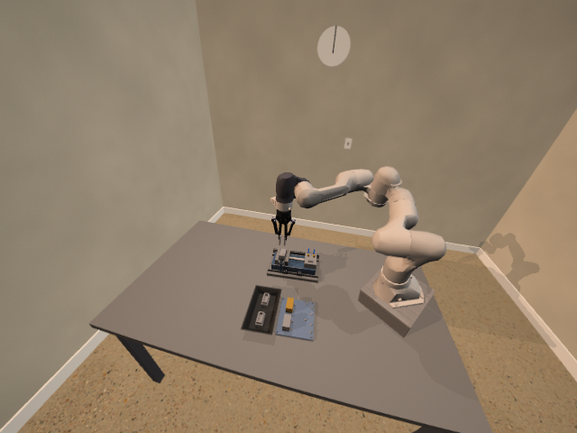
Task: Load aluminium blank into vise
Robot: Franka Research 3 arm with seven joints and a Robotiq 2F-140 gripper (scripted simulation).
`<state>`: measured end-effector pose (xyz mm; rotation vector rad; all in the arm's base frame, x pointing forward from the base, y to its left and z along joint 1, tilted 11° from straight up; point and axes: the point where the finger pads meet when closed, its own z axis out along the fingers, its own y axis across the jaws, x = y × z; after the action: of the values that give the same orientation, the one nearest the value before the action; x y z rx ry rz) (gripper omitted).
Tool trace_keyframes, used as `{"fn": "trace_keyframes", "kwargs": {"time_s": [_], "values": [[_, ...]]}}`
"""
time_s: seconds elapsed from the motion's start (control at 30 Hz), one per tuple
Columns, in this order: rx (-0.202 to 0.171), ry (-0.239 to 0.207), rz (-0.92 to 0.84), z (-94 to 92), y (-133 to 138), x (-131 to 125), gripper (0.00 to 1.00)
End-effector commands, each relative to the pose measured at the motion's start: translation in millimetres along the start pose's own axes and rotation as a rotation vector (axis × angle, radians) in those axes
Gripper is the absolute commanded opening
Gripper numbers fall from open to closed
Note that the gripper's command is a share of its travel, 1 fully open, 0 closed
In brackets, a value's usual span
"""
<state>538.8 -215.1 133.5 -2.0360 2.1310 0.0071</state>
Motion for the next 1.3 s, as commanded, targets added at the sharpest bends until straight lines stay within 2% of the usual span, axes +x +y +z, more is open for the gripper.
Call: {"fn": "trace_keyframes", "kwargs": {"time_s": [0.0, 1.03, 1.27], "values": [[-0.002, 0.0, -0.004, -1.7, 1, 2, 0.0], [-0.002, 0.0, -0.004, -1.7, 1, 2, 0.0], [-0.002, 0.001, -0.004, -1.8, 35, 1, 0.0]]}}
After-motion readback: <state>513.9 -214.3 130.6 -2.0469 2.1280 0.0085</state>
